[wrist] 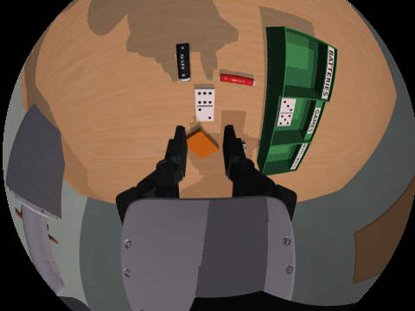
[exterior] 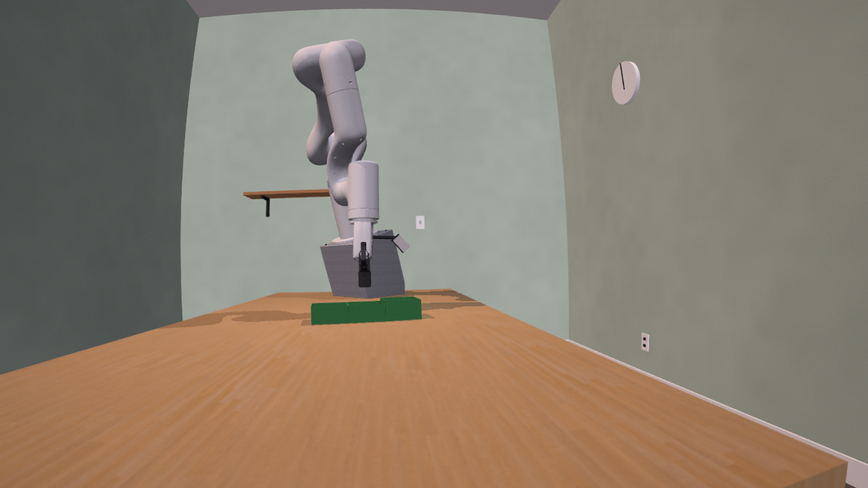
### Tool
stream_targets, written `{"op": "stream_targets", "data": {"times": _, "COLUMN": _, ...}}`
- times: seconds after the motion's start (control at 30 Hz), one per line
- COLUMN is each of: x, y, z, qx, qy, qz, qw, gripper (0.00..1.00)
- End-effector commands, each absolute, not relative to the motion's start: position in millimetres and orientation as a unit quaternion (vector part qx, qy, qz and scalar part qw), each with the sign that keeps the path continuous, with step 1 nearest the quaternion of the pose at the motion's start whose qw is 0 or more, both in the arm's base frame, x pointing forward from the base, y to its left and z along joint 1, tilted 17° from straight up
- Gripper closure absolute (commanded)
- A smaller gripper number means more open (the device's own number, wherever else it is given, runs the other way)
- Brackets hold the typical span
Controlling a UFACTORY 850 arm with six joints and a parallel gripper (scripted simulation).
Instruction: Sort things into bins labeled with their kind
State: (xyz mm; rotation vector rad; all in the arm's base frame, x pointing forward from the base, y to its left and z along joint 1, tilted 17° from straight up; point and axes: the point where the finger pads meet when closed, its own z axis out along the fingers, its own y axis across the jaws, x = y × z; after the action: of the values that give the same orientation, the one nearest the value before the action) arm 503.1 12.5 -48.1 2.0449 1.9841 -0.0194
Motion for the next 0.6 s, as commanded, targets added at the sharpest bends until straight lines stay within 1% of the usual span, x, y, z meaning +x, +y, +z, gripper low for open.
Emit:
{"op": "stream_targets", "data": {"times": 0.0, "x": 503.6, "y": 12.7, "z": -47.6, "qx": 0.71, "qy": 0.689, "qz": -0.006, "qw": 0.146, "gripper": 0.59}}
{"op": "stream_targets", "data": {"times": 0.27, "x": 506.1, "y": 10.2, "z": -59.1, "qx": 0.71, "qy": 0.689, "qz": -0.006, "qw": 0.146, "gripper": 0.59}}
{"op": "stream_targets", "data": {"times": 0.57, "x": 513.1, "y": 2.4, "z": -93.5, "qx": 0.71, "qy": 0.689, "qz": -0.006, "qw": 0.146, "gripper": 0.59}}
